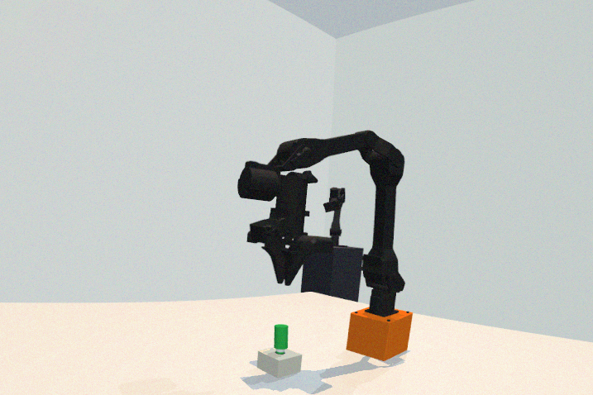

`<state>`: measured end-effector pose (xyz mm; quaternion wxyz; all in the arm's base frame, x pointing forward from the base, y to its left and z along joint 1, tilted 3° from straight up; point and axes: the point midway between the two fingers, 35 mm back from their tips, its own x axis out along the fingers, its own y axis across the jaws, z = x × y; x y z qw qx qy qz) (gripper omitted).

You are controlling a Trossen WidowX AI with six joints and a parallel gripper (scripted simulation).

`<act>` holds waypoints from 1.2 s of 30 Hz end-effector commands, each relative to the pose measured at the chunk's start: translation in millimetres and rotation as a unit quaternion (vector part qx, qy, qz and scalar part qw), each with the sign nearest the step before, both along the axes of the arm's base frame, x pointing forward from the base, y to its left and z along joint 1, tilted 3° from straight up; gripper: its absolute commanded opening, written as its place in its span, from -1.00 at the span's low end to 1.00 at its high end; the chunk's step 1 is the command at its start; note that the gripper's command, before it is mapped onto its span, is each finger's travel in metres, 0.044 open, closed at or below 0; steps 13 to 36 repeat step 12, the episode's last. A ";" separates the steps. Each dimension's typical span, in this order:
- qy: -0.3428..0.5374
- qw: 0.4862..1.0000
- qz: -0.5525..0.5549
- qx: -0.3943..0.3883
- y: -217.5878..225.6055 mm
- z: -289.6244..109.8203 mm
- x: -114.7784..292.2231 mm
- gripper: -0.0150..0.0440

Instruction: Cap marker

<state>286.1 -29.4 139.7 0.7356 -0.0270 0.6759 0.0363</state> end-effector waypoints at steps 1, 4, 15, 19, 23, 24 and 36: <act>-0.003 1.000 0.003 -0.001 -0.1 3.6 0.4 0.13; -0.003 1.000 0.003 -0.001 -0.1 3.6 0.4 0.40; -0.003 1.000 0.003 -0.001 -0.1 3.6 0.4 1.00; -0.003 1.000 0.003 -0.001 -0.1 3.6 0.4 1.00; -0.003 1.000 0.003 -0.001 -0.1 3.6 0.4 1.00; -0.003 1.000 0.003 -0.001 -0.1 3.6 0.4 1.00; -0.003 1.000 0.003 -0.001 -0.1 3.6 0.4 1.00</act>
